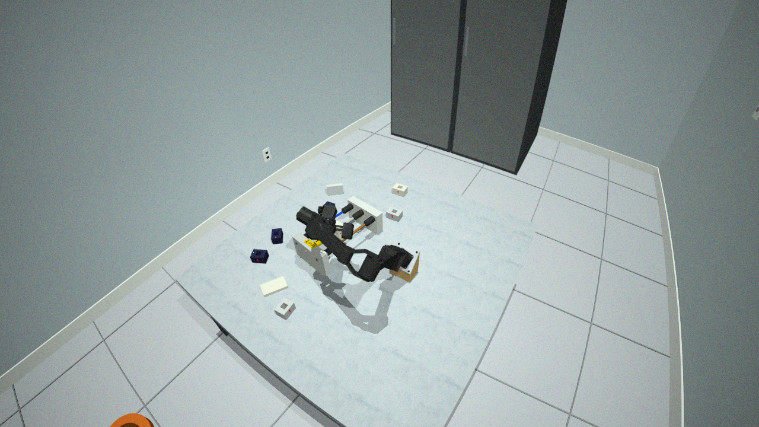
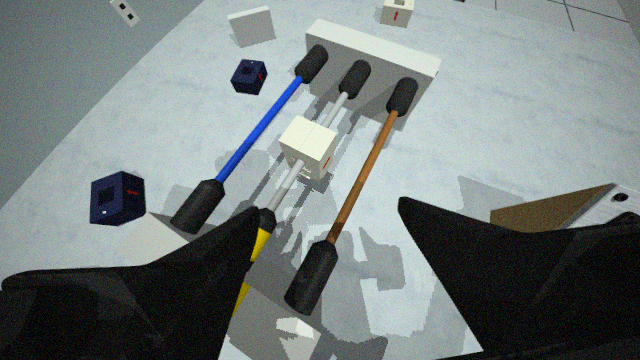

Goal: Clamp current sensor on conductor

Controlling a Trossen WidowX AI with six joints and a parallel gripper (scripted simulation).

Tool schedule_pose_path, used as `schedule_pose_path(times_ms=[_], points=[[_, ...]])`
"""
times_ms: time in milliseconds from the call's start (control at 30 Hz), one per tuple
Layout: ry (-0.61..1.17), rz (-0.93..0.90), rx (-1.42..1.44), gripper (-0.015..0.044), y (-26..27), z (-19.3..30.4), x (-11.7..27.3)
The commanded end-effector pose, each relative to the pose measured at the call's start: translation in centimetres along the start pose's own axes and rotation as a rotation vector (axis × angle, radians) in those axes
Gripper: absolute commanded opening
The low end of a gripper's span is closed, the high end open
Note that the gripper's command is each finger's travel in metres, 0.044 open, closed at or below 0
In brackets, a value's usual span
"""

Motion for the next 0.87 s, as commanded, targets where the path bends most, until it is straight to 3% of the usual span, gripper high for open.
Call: schedule_pose_path(times_ms=[0, 100, 633, 800, 833], points=[[-0.165, -0.088, 0.109, 0.0440, -1.2, 3.0, 2.0], [-0.231, -0.138, 0.150, 0.0440, -1.7, 4.1, 3.0], [-0.182, -0.118, 0.138, 0.0440, -1.2, 3.6, 2.7], [-0.020, -0.014, 0.020, 0.0440, -0.2, 0.5, 0.4], [-0.104, -0.078, 0.085, 0.0440, -0.6, 2.4, 1.9]])
Point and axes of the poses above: the point midway between the two fingers, 35 mm back from their tips, its own x axis back along the fingers, its own y axis across the jaws, z = x × y, the point moved 10 cm from there along x, back along the fingers, and after that the axes turned 2 degrees about -x, right-handed, at the moved point
